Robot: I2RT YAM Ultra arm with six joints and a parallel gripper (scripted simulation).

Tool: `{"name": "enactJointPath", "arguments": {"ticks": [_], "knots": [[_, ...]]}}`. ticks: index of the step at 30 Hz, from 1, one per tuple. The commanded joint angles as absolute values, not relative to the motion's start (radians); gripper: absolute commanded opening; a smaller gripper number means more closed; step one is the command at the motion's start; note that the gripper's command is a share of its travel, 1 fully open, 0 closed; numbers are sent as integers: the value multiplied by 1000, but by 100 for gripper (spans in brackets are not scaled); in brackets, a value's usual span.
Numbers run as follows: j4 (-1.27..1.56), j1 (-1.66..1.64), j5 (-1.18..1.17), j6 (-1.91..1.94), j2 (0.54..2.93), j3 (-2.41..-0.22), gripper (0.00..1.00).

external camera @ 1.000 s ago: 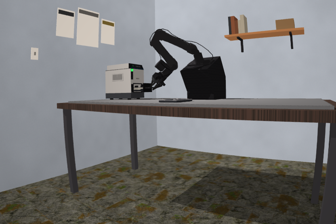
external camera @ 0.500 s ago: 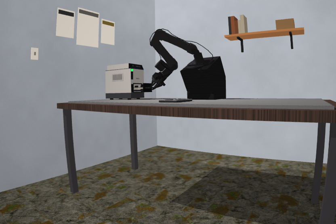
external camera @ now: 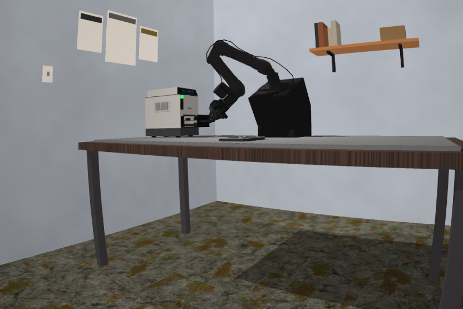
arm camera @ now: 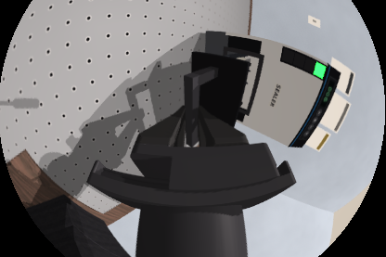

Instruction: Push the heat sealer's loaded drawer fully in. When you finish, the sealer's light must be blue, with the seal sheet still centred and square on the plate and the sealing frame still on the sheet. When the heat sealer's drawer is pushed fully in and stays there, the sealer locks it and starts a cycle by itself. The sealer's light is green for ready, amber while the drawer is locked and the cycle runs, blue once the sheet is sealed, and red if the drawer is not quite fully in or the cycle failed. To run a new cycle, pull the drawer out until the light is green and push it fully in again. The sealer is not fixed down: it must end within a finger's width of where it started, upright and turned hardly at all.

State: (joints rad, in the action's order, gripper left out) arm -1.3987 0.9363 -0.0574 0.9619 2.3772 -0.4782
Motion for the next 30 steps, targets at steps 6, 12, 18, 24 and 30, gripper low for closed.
{"name": "enactJointPath", "arguments": {"ticks": [6, 12, 18, 24, 30], "knots": [[-1400, 943, -57, 963, 2371, -474, 7], [-1400, 943, -57, 963, 2371, -474, 0], [-1400, 943, -57, 963, 2371, -474, 0], [-1400, 943, -57, 963, 2371, -474, 0], [-1400, 943, -57, 963, 2371, -474, 0]]}}
